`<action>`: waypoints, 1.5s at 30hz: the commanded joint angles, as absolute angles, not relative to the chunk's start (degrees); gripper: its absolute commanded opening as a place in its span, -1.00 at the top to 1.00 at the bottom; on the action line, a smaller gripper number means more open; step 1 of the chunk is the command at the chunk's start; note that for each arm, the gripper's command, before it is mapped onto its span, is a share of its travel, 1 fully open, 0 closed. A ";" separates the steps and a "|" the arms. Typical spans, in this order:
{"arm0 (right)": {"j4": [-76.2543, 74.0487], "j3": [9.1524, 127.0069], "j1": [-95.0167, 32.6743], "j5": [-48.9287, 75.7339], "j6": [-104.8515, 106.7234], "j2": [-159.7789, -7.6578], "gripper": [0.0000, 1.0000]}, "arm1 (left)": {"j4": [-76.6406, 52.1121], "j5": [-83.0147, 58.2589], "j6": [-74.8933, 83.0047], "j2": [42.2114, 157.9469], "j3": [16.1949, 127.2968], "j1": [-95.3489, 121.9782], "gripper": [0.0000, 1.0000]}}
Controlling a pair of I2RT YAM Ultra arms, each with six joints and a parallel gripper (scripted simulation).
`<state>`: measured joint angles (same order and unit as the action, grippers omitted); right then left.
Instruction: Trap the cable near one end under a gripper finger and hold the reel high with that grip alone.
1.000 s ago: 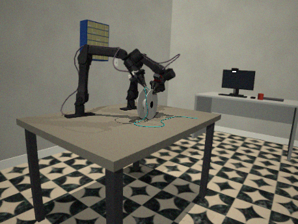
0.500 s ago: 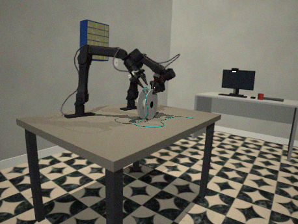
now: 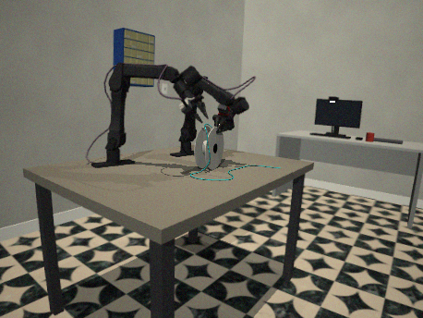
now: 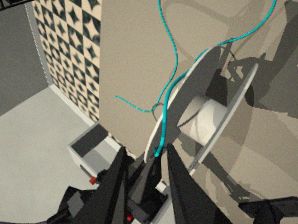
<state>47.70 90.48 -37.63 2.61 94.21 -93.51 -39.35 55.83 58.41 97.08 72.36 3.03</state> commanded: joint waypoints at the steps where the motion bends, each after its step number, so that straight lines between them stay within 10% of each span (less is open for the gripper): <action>1: 50.57 93.46 -35.05 1.18 91.38 -91.17 0.40 | -38.87 55.92 58.84 94.96 72.08 2.58 1.00; 45: 60.41 103.96 -25.57 -4.74 83.34 -93.54 0.40 | -38.88 55.92 58.84 94.96 72.09 2.58 1.00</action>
